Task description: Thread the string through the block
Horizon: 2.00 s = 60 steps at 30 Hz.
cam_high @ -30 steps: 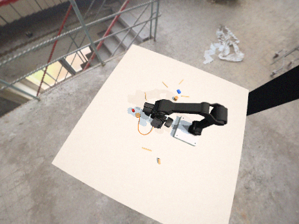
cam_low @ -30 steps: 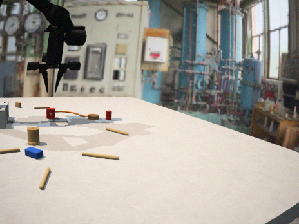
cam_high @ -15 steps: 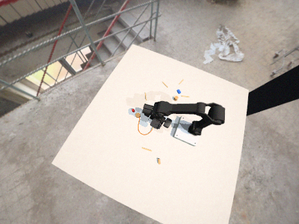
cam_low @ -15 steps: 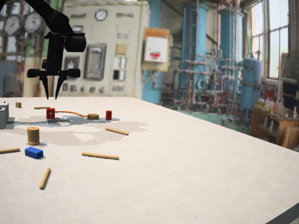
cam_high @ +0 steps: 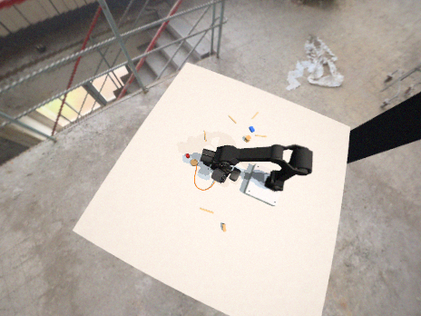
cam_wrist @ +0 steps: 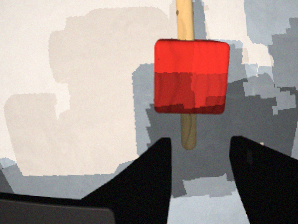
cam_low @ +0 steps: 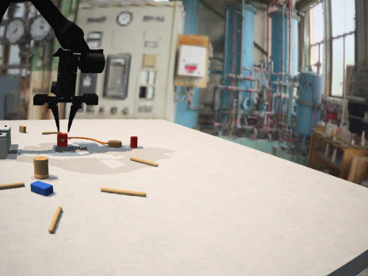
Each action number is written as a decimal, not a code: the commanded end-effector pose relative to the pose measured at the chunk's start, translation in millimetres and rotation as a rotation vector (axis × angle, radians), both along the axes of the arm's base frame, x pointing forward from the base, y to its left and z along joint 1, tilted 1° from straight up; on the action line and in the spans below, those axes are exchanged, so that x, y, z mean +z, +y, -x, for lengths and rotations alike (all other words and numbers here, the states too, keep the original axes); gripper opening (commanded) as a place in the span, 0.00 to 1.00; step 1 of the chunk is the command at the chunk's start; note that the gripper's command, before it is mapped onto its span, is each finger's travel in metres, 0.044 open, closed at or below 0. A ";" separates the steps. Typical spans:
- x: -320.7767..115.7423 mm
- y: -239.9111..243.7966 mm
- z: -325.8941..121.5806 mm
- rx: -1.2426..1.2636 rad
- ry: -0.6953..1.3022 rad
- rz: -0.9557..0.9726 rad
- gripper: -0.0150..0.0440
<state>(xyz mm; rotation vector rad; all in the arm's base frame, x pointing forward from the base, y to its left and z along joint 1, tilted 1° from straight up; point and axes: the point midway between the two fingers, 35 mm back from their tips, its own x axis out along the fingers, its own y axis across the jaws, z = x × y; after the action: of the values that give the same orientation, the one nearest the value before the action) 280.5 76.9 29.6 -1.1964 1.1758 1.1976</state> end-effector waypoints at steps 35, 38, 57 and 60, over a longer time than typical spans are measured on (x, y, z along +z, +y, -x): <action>-30.3 -1.1 3.2 -0.009 0.003 -0.023 0.25; -31.9 -2.4 3.6 -0.031 0.002 -0.065 0.25; -32.6 -17.9 4.7 -0.034 0.000 -0.079 0.25; -32.7 -22.7 5.2 -0.034 -0.001 -0.079 0.25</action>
<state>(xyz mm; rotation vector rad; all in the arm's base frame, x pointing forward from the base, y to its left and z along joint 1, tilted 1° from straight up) 276.7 58.1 -2.8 -1.1126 1.1383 1.2003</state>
